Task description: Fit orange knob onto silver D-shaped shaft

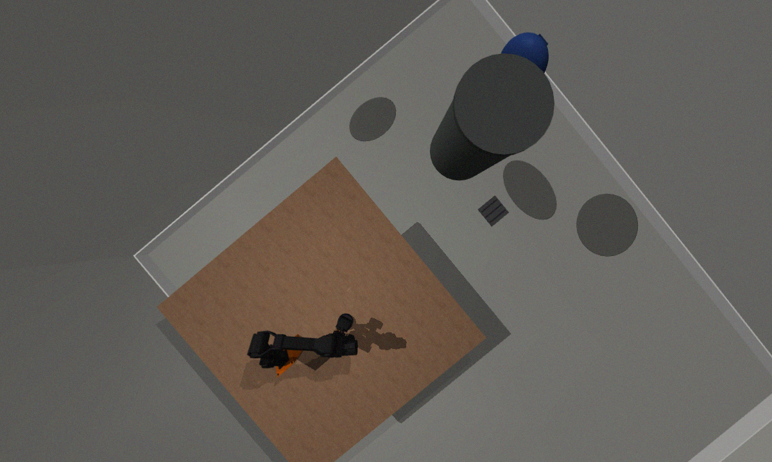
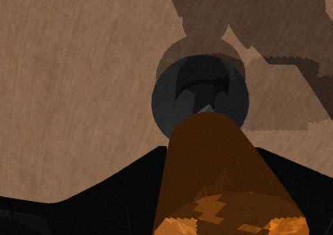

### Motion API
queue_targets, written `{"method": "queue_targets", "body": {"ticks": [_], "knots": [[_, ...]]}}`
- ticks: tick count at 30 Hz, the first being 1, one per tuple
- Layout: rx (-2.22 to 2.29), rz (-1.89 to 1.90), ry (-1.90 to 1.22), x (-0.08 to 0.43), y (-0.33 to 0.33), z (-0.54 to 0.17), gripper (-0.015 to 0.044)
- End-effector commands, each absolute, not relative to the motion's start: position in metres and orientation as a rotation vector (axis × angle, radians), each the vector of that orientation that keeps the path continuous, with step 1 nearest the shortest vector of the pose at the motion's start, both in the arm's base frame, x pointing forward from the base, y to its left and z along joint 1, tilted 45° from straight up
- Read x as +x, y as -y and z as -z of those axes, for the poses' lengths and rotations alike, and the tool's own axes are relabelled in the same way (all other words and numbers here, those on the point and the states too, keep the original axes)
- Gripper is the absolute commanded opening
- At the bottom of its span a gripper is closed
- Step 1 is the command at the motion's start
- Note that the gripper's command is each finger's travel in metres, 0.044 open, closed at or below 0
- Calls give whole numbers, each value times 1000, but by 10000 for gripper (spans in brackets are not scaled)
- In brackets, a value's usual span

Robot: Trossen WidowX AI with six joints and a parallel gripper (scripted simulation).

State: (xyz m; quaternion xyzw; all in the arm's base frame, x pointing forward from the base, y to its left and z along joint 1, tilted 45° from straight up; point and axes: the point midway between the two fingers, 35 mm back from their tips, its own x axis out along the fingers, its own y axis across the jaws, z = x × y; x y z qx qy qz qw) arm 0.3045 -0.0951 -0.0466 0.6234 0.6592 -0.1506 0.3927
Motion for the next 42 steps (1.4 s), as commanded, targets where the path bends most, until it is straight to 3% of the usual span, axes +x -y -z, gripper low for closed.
{"method": "queue_targets", "body": {"ticks": [1, 42], "knots": [[1577, 380, -1665, 304, 99, 51, 0], [1512, 301, -1660, 305, 84, 66, 0]]}}
